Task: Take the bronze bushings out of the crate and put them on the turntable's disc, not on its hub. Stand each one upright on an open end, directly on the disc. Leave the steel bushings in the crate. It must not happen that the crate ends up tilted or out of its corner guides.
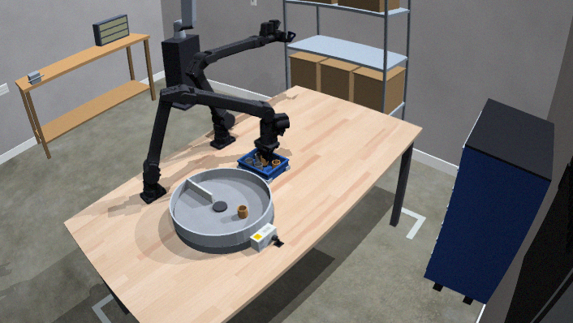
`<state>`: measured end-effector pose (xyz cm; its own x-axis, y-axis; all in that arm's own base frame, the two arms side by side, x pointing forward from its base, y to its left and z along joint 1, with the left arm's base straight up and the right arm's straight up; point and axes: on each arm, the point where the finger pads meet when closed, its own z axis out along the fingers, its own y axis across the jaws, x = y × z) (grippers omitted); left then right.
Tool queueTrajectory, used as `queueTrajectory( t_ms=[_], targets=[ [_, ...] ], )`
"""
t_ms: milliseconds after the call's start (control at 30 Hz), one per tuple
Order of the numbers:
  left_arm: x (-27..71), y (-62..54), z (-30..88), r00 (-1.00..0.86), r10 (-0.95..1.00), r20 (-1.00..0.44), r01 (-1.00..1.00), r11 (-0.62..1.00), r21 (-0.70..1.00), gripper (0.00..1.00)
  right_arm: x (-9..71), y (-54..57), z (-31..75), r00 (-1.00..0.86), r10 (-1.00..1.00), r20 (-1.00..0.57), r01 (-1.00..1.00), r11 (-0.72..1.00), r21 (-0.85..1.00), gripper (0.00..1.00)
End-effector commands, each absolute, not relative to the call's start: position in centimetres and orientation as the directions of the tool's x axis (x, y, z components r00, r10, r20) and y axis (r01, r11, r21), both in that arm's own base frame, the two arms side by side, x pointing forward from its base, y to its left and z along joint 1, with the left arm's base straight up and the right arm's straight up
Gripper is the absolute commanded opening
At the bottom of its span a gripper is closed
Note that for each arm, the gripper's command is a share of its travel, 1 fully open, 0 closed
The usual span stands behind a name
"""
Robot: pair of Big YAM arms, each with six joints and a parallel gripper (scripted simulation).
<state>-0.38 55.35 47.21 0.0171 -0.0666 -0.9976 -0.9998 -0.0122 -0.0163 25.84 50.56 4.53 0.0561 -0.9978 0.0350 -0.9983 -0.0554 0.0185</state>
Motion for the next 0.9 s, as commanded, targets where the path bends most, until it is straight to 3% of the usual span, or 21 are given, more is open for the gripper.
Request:
queueTrajectory(
  t_ms=[0,867],
  targets=[
    [-0.9,54.5,50.1,0.000,0.000,-1.000,-1.000,-0.017,0.000,1.00,27.1,53.6,10.6,0.055,-0.996,-0.069,-0.998,-0.052,-0.040,0.00],
    [-0.9,54.5,50.1,0.000,0.000,-1.000,-1.000,-0.017,0.000,1.00,26.8,53.1,18.2,0.055,-0.996,-0.071,-0.998,-0.052,-0.042,0.00]
  ],
)
